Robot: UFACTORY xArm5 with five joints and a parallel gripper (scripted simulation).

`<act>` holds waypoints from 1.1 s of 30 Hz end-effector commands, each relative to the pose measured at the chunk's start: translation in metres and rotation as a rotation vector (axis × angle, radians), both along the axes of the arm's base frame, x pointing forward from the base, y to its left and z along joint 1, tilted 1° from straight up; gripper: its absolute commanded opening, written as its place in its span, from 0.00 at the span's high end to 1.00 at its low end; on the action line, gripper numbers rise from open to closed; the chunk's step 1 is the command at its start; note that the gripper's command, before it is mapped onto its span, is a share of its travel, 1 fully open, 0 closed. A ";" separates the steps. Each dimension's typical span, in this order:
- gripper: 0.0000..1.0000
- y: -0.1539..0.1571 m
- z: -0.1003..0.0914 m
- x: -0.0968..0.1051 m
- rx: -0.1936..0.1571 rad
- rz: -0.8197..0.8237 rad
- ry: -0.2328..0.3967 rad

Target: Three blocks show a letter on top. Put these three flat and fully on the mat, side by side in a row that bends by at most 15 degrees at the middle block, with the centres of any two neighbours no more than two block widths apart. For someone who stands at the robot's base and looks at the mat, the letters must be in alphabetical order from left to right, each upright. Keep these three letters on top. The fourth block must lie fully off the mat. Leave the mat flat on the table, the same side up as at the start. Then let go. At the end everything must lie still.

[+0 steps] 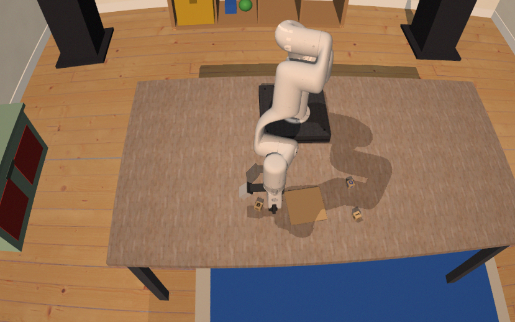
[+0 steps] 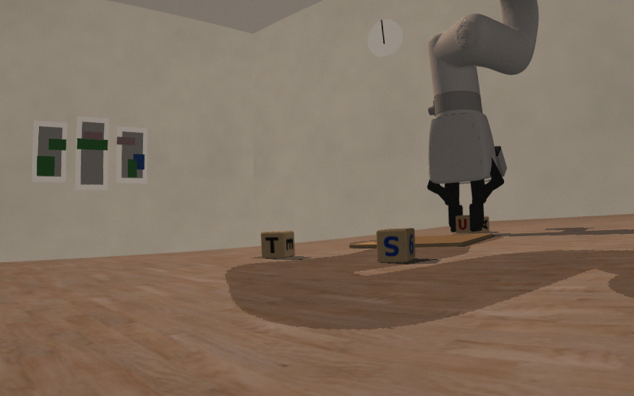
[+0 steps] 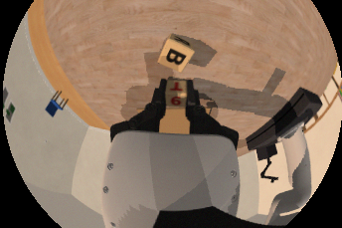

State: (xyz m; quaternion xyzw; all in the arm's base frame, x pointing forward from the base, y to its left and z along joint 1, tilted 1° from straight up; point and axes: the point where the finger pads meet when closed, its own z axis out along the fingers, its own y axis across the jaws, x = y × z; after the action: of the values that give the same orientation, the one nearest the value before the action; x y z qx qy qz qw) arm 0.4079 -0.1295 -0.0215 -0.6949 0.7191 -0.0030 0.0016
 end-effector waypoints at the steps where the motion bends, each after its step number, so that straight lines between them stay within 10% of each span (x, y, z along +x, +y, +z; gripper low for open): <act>1: 0.79 0.000 0.000 0.001 -0.001 0.000 -0.003; 33: 0.79 -0.001 -0.002 0.001 -0.001 0.000 -0.003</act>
State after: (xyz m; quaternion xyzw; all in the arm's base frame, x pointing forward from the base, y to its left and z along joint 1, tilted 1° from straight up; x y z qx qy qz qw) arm 0.4078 -0.1298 -0.0250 -0.6949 0.7191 -0.0030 0.0016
